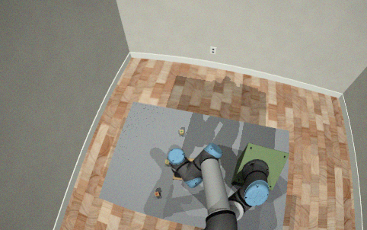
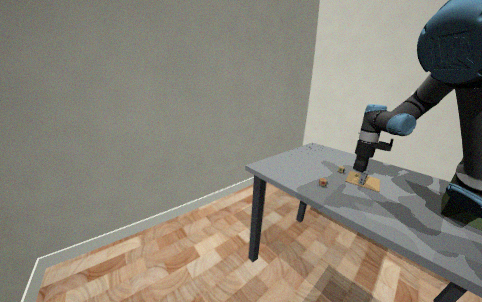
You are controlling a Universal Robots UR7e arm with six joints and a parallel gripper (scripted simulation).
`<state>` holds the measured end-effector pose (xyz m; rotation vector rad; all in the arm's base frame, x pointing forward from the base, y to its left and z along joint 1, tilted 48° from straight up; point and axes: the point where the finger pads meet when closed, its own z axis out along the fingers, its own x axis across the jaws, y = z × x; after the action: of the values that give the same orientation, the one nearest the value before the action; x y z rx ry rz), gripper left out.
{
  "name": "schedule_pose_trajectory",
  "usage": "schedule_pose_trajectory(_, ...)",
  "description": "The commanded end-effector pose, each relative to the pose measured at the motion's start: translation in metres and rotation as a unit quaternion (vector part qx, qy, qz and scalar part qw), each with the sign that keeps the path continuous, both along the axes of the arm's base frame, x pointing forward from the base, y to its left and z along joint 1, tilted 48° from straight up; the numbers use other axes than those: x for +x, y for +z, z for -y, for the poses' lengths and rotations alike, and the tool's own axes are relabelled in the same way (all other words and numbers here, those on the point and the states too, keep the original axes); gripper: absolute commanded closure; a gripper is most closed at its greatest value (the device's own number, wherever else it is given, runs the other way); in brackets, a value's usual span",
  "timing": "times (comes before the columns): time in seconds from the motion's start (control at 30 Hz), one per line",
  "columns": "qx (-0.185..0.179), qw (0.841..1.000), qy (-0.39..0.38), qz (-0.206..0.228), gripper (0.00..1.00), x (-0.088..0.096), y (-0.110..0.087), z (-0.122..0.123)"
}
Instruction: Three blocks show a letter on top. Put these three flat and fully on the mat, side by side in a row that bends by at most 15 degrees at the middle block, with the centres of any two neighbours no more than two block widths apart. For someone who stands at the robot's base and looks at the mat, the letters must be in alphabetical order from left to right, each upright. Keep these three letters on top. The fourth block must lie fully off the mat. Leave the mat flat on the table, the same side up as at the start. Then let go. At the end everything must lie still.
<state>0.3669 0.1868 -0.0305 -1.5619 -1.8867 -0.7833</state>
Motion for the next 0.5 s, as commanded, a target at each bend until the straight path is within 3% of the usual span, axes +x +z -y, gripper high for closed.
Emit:
schedule_pose_trajectory(0.0, 0.0, 1.0, 0.0, 0.0, 0.45, 0.0004, 0.0001, 0.0003)
schedule_pose_trajectory(0.13, 0.0, 1.0, 0.0, 0.0, 0.45, 0.0004, 0.0001, 0.0003)
schedule_pose_trajectory(0.27, 0.0, 1.0, 0.0, 0.0, 0.33, 0.0004, 0.0001, 0.0003)
schedule_pose_trajectory(0.33, 0.0, 1.0, 0.0, 0.0, 0.33, 0.0004, 0.0001, 0.0003)
schedule_pose_trajectory(0.37, 0.0, 1.0, 0.0, 0.0, 0.27, 0.0004, 0.0001, 0.0003)
schedule_pose_trajectory(0.43, 0.0, 1.0, 0.0, 0.0, 0.27, 0.0004, 0.0001, 0.0003)
schedule_pose_trajectory(0.47, 0.0, 1.0, 0.0, 0.0, 0.21, 0.0004, 0.0001, 0.0003)
